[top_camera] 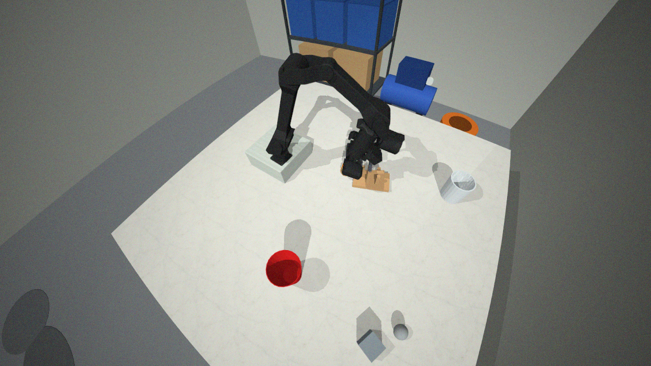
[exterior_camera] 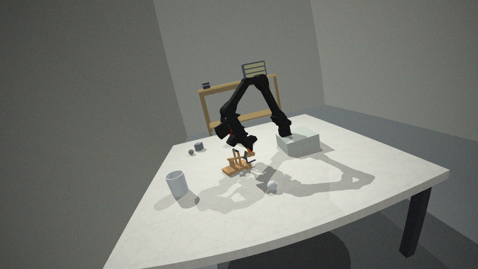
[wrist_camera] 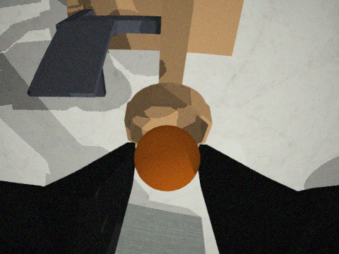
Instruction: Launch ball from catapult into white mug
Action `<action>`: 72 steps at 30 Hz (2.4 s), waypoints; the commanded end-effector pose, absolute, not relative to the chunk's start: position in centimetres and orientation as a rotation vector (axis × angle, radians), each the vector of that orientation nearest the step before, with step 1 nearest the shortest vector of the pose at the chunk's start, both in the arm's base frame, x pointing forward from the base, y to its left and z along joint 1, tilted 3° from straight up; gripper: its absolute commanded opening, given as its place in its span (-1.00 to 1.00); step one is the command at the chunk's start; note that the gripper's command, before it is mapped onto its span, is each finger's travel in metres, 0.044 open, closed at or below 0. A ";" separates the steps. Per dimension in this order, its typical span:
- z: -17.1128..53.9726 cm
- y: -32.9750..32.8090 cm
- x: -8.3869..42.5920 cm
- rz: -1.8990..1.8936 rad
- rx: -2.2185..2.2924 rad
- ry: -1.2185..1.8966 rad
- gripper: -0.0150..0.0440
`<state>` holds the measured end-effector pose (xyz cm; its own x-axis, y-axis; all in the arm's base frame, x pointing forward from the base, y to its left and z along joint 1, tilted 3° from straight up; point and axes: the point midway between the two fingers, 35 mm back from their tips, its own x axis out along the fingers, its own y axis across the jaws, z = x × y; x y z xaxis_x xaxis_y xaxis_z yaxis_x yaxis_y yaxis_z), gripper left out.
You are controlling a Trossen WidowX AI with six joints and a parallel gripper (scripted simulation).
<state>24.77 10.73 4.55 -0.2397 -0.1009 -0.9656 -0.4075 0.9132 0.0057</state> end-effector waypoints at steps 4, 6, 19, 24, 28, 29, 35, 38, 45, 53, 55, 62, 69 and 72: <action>4.9 10.7 24.8 0.300 -0.380 1.802 0.40; 7.3 10.8 24.9 0.300 -0.378 1.794 0.58; 14.1 12.6 28.8 0.310 -0.323 1.619 1.00; 15.3 14.5 33.1 0.326 -0.278 1.470 1.00; 16.8 16.1 36.9 0.343 -0.241 1.339 1.00; 17.2 16.5 37.8 0.347 -0.232 1.306 1.00; 20.0 18.7 43.0 0.370 -0.179 1.109 1.00; 21.7 19.8 45.4 0.381 -0.153 1.010 1.00; 26.0 21.7 50.3 0.405 -0.098 0.786 1.00; 26.4 21.9 50.8 0.407 -0.093 0.765 1.00; 26.4 22.1 51.3 0.406 -0.093 0.765 1.00; 26.4 22.2 51.6 0.406 -0.093 0.765 1.00; 26.4 21.5 51.5 0.395 -0.088 0.766 0.64; 26.4 21.5 51.5 0.395 -0.088 0.766 0.38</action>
